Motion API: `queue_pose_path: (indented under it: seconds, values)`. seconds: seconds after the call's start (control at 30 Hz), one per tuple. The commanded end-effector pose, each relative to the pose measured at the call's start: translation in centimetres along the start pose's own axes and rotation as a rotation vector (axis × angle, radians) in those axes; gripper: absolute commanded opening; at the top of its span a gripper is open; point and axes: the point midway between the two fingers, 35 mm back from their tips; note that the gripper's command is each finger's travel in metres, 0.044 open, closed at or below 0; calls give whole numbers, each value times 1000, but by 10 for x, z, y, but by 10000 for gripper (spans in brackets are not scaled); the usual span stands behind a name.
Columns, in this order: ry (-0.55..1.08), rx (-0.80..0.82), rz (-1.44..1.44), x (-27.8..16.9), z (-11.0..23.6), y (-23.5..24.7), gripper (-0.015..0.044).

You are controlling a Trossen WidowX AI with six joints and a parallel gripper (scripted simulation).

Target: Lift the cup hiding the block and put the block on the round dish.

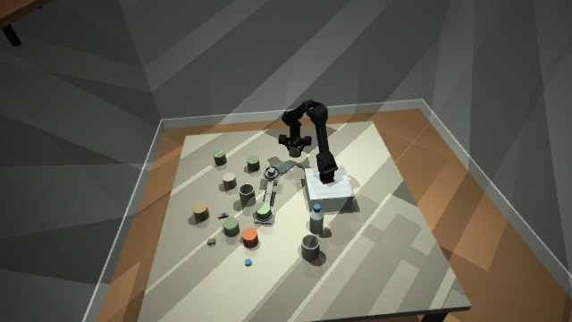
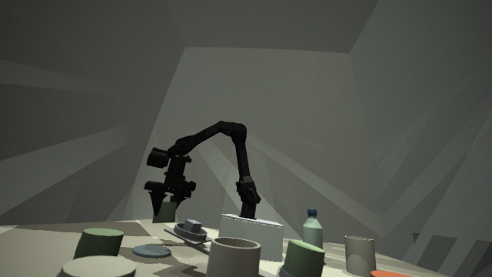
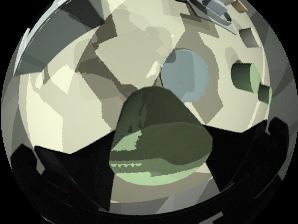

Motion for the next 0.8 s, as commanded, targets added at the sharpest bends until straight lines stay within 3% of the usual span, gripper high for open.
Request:
queue_pose_path:
  seconds: [0.0,0.2,0.47,0.77]
  values:
    - [-7,9,4,-3,-9,15,0]
    - [-8,9,4,-3,-15,16,0]
    - [-8,10,4,-3,-48,16,0]
    - [-8,10,4,-3,-53,16,0]
Point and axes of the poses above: the point midway between the two fingers, 35 mm back from their tips, its own z axis back along the fingers, its own y axis across the jaws, x = y × z, and after that the axes turned 12 degrees about z, right-handed
